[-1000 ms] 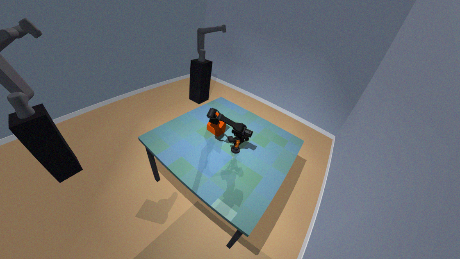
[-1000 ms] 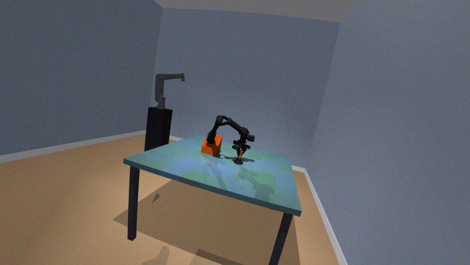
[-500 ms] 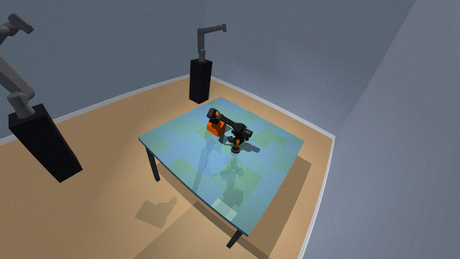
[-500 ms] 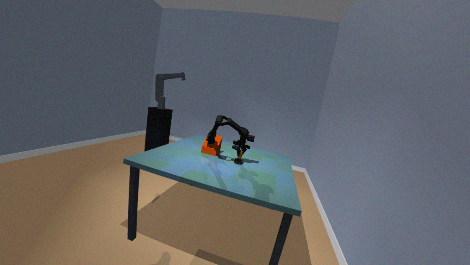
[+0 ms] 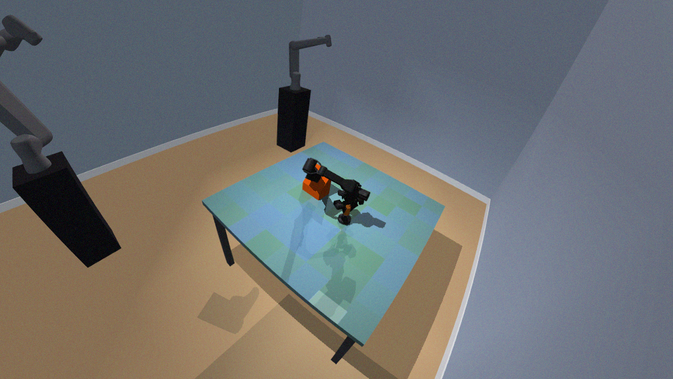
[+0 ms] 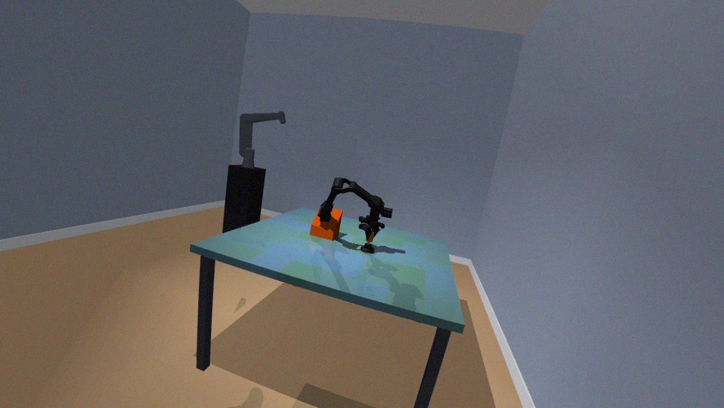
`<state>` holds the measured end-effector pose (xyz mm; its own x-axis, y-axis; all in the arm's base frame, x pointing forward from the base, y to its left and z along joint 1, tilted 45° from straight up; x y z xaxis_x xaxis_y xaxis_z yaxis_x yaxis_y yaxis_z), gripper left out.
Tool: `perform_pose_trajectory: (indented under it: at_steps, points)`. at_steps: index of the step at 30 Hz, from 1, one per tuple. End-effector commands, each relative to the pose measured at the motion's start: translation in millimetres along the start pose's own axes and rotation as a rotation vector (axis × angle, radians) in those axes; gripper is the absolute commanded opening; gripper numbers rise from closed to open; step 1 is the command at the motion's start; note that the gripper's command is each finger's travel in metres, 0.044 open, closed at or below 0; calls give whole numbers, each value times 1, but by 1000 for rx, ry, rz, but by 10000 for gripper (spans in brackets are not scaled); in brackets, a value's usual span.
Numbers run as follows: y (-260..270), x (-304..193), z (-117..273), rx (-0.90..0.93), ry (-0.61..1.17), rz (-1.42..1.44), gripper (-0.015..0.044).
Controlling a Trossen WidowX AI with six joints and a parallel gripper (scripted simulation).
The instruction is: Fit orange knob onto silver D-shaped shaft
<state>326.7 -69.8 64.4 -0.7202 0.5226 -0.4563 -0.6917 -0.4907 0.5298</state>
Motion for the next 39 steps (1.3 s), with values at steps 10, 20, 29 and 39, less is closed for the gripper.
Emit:
perform_pose_trajectory:
  at_steps: [10, 20, 29, 39]
  points:
    - [1, 0, -3, 2, 2, 89, 0]
    - [0, 0, -4, 2, 2, 89, 0]
    - [0, 0, 0, 2, 2, 89, 0]
    - [1, 0, -1, 2, 2, 299, 0]
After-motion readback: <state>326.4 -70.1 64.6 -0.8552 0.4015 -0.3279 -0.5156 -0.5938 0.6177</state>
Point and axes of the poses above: the point midway between the two fingers, 35 mm back from their tips, its own z axis back along the fingers, its own y axis across the jaws, x = y × z, the point moved 3 cm from there along z, back along the fingers, and after that the axes turned 13 degrees about -z, right-handed, at the moved point
